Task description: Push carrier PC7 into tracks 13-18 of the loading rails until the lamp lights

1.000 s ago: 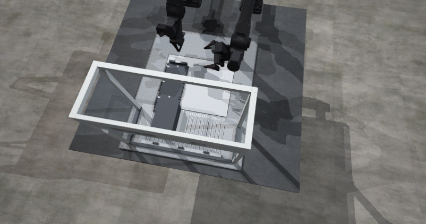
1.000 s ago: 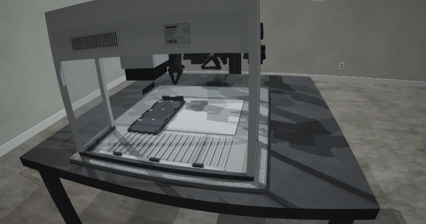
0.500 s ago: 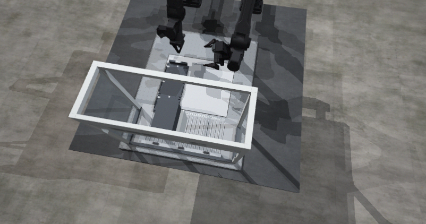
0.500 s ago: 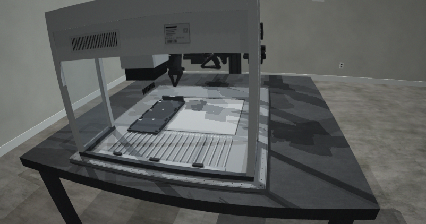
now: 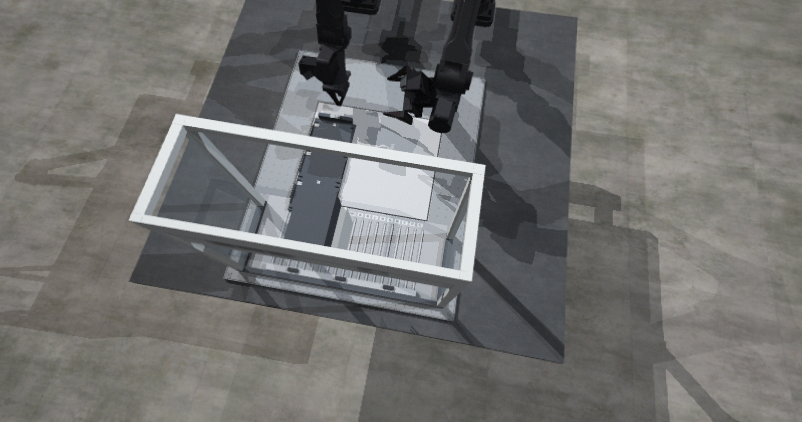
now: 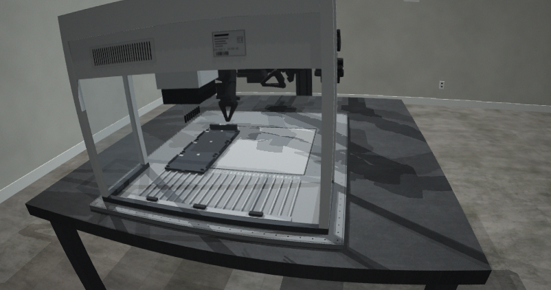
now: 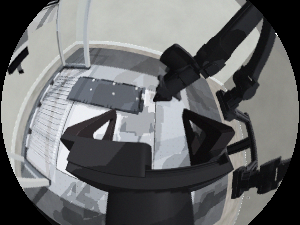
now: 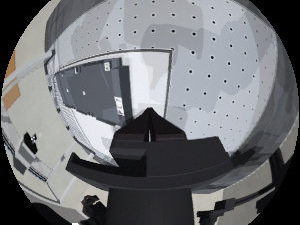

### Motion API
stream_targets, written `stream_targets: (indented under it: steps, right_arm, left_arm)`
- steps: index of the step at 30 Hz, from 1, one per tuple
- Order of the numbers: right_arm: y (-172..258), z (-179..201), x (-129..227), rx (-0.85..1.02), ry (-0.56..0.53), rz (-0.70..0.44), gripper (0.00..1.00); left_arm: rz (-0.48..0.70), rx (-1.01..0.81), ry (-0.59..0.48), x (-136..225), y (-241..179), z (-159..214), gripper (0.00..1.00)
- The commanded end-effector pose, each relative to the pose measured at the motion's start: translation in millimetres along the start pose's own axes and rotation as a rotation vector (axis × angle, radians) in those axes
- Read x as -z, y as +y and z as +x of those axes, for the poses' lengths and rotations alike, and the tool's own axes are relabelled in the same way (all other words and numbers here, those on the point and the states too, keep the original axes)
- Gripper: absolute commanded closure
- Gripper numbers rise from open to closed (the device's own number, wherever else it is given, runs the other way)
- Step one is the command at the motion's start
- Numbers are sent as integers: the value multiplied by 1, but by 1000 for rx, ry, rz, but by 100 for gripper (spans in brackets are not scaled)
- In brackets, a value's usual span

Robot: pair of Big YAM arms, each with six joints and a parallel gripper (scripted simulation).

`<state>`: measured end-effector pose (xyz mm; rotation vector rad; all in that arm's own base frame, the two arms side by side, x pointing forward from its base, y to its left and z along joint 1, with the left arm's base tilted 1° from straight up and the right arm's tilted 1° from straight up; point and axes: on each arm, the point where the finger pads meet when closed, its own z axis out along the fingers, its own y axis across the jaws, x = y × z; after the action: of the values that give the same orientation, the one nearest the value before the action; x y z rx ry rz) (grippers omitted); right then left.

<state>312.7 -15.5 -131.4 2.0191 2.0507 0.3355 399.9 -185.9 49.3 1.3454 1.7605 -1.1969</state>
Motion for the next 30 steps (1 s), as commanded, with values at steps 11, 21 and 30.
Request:
stream_targets:
  steps: [11,21,30]
  right_arm:
    - [3,-4,-22,-27,-7,-21,100]
    - [20,0,-29,-24,-2,-5,100]
    - [34,0,-34,-24,-2,-5,100]
  left_arm:
    - [24,-73,15,1,4,-5,0]
    - [24,-73,15,1,4,-5,0]
    - [24,-73,15,1,5,-5,0]
